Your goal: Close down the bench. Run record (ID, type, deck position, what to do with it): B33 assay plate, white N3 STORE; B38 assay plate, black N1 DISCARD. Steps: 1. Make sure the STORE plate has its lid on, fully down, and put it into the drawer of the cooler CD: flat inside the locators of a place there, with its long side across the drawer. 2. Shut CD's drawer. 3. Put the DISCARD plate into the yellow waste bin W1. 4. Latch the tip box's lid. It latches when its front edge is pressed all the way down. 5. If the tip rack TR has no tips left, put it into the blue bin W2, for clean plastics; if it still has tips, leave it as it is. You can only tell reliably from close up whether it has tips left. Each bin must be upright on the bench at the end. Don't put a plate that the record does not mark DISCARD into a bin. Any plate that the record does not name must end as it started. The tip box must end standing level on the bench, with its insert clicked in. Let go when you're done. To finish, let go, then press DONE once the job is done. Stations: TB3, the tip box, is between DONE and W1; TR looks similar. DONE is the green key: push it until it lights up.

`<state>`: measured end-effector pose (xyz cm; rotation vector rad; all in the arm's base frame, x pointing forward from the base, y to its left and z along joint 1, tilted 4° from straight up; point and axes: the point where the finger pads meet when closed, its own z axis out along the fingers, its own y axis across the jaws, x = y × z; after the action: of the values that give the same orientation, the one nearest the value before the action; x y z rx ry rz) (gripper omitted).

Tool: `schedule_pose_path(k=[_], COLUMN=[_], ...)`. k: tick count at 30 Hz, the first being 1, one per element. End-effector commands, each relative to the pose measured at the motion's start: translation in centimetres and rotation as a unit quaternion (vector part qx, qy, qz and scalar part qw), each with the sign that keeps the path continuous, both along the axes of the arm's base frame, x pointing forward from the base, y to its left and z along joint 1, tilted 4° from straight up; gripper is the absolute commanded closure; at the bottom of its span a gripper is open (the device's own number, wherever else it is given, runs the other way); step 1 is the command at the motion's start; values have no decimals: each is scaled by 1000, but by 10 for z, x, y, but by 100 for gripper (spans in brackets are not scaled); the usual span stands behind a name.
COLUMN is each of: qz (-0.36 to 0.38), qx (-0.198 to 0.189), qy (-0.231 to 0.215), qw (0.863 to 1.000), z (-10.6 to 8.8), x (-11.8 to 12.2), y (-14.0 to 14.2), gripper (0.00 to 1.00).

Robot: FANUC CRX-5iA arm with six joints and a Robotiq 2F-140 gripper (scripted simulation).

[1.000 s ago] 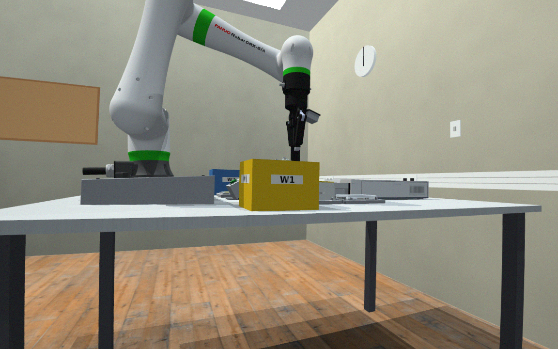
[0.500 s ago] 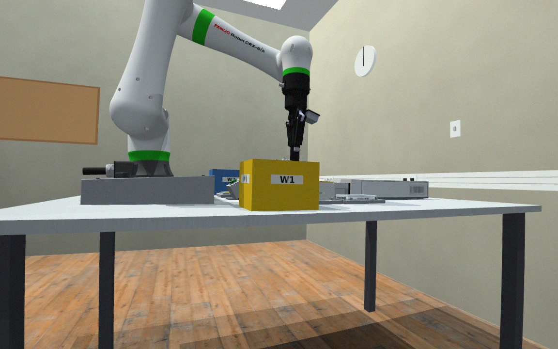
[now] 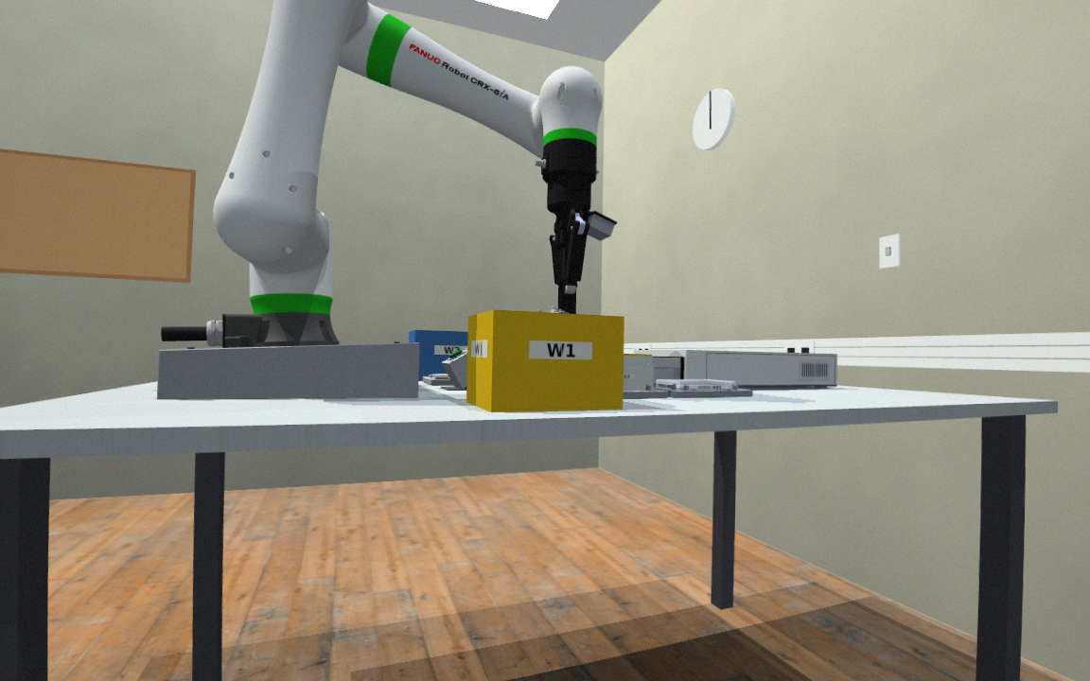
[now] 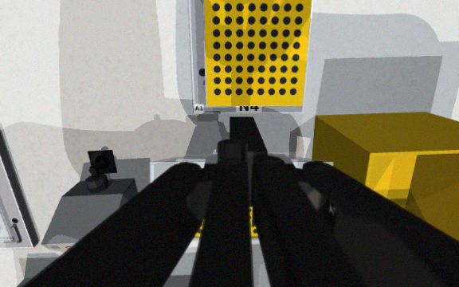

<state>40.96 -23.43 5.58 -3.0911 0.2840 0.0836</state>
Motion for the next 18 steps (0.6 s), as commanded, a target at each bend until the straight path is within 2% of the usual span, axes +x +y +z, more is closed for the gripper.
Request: schedule_pose_path(k=[1,18], qz=[0,0], qx=[-1,-1], qy=[-1,-1], qw=[1000,1000], z=[2,6], x=[-5,-24], y=[1,4], gripper=[90,90])
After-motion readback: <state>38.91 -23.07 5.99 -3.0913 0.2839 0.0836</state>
